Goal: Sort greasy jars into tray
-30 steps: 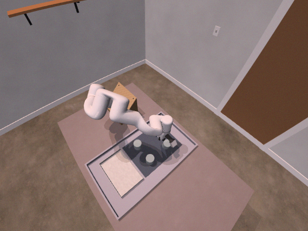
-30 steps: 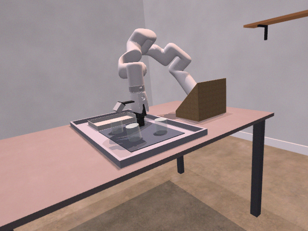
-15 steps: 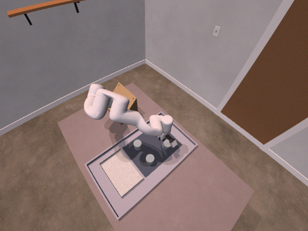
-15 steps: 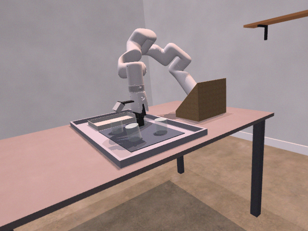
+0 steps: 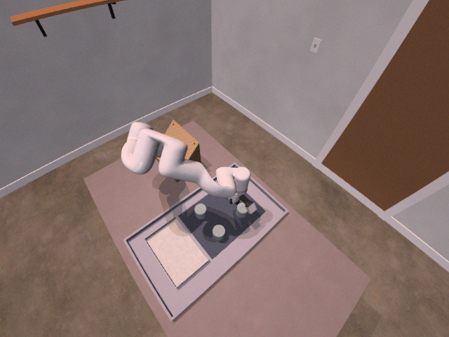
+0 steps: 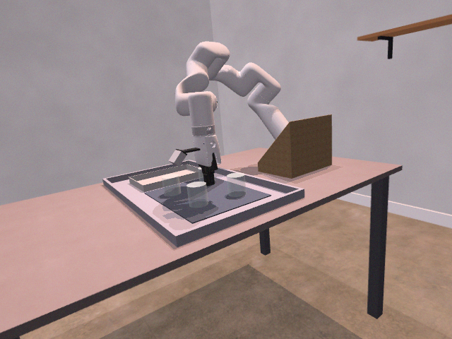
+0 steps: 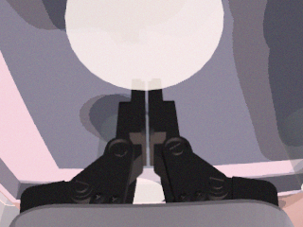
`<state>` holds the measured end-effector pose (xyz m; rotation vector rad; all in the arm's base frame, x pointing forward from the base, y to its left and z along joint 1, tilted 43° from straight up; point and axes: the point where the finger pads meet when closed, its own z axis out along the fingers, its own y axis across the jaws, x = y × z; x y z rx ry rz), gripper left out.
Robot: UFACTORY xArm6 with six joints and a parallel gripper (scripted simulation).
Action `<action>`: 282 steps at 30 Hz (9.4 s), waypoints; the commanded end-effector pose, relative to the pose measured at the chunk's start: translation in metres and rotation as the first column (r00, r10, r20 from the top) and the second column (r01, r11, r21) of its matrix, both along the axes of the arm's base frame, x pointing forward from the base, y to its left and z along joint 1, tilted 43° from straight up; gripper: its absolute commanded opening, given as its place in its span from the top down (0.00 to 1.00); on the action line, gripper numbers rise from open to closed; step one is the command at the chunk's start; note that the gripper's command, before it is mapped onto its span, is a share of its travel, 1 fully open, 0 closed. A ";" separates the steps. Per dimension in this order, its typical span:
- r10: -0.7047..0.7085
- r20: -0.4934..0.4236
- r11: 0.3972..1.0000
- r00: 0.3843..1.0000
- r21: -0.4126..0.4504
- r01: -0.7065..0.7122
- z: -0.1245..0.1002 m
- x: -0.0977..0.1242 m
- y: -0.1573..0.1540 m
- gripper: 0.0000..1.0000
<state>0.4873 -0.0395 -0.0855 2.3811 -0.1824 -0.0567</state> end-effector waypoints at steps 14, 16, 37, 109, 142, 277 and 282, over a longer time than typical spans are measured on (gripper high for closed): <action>0.003 0.005 1.000 1.000 0.002 -0.003 -0.002 -0.012 0.001 1.00; 0.003 0.005 1.000 1.000 0.002 -0.003 -0.002 -0.012 0.001 1.00; 0.003 0.005 1.000 1.000 0.002 -0.003 -0.002 -0.012 0.001 1.00; 0.003 0.005 1.000 1.000 0.002 -0.003 0.157 -0.040 -0.054 1.00; 0.003 0.005 1.000 1.000 0.002 -0.003 0.123 -0.054 -0.128 1.00; 0.003 0.005 1.000 1.000 0.002 -0.003 0.124 -0.069 -0.125 1.00; 0.003 0.005 1.000 1.000 0.002 -0.003 0.124 -0.070 -0.124 1.00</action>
